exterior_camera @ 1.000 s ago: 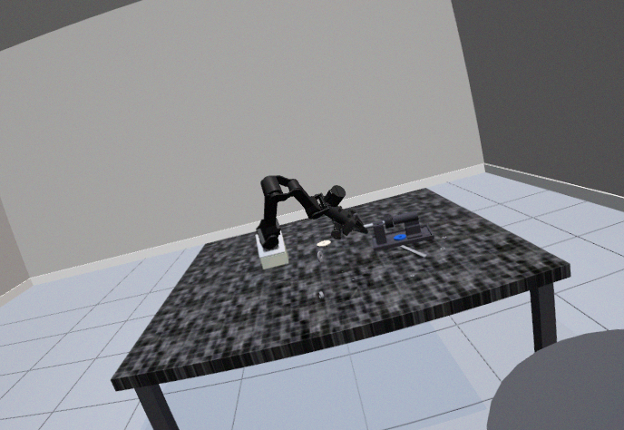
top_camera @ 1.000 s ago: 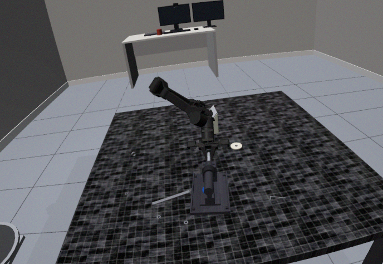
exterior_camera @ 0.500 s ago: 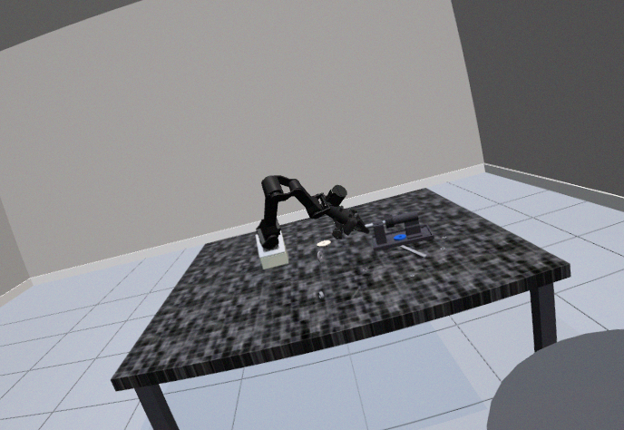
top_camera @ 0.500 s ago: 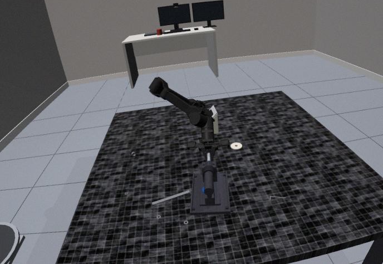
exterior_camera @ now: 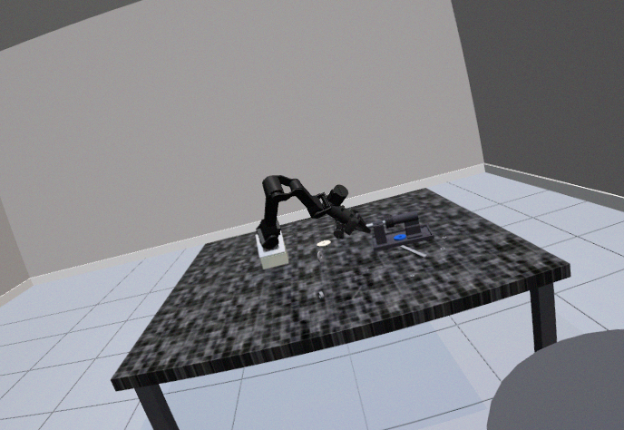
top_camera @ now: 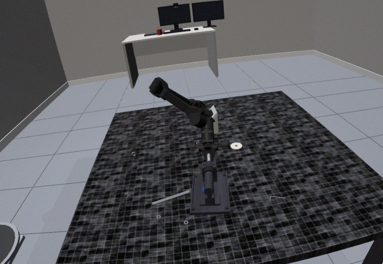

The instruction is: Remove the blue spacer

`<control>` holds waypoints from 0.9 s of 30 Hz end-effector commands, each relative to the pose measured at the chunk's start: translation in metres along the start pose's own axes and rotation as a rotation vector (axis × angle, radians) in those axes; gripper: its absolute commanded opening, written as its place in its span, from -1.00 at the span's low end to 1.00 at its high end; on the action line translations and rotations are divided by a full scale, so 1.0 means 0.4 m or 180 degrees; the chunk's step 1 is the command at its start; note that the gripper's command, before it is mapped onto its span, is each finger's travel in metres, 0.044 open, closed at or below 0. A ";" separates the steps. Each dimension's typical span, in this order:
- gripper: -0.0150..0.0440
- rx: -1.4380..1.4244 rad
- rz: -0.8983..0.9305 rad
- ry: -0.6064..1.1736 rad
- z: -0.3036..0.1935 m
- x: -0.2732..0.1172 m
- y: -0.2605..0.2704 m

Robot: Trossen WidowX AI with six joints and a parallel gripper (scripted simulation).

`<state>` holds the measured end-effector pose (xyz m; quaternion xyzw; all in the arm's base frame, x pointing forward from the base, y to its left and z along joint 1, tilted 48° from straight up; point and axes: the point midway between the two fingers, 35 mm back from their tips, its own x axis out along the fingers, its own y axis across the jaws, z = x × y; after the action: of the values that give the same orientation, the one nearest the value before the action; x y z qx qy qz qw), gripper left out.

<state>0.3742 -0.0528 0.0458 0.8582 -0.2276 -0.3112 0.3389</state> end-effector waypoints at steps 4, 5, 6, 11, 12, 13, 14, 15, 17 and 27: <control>-0.49 -0.0002 0.0009 0.0003 -0.007 0.006 0.002; -0.49 -0.0002 0.0009 0.0003 -0.008 0.006 0.002; -0.49 -0.0002 0.0009 0.0003 -0.008 0.007 0.002; -0.49 -0.0001 0.0010 0.0004 -0.011 0.010 0.002; -0.49 -0.0001 0.0010 0.0004 -0.012 0.010 0.002; -0.49 -0.0001 0.0010 0.0004 -0.012 0.011 0.002; -0.49 -0.0001 0.0010 0.0004 -0.013 0.012 0.002; -0.49 -0.0001 0.0010 0.0004 -0.014 0.012 0.002; -0.49 -0.0001 0.0010 0.0004 -0.015 0.013 0.002; -0.49 -0.0001 0.0010 0.0004 -0.021 0.019 0.002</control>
<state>0.3829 -0.0537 0.0471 0.8583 -0.2276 -0.3109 0.3389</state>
